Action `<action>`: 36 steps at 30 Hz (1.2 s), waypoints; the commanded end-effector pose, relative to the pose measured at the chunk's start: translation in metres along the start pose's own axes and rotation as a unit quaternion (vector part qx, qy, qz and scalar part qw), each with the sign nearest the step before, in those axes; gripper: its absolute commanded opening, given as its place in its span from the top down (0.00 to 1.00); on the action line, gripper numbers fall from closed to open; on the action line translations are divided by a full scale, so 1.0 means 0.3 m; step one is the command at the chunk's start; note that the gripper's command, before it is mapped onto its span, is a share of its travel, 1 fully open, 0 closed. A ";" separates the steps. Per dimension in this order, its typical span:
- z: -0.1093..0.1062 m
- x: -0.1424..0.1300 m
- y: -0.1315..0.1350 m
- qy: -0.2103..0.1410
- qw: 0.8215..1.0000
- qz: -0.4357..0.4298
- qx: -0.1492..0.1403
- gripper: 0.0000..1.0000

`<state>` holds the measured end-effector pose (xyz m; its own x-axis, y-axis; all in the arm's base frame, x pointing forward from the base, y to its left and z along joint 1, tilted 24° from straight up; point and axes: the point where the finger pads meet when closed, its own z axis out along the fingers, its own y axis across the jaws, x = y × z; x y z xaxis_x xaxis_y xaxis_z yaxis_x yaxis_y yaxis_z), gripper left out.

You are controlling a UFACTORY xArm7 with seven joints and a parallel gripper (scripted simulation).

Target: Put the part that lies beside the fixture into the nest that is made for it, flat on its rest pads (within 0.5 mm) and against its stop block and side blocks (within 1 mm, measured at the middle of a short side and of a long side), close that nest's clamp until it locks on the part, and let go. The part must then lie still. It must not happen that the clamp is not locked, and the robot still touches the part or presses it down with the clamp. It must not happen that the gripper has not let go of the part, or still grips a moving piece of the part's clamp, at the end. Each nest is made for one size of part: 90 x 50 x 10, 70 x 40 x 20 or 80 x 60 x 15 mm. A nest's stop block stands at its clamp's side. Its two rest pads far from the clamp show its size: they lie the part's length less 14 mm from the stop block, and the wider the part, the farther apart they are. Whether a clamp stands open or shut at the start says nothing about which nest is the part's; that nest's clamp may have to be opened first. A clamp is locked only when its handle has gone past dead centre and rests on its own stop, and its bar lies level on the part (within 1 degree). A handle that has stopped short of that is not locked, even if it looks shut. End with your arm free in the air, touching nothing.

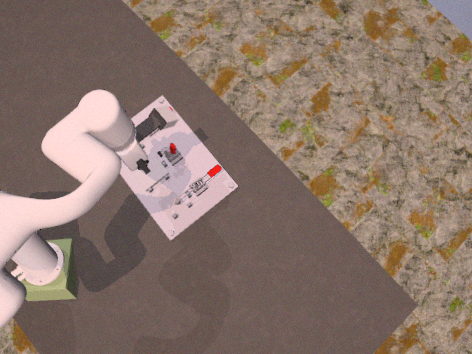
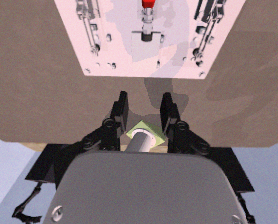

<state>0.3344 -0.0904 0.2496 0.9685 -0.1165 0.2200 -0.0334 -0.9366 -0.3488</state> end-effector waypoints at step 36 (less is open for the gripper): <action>-0.008 0.280 0.001 0.002 1.000 0.000 0.000 0.53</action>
<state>0.4137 -0.1005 0.2687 0.9684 -0.1169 0.2203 -0.0339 -0.9367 -0.3484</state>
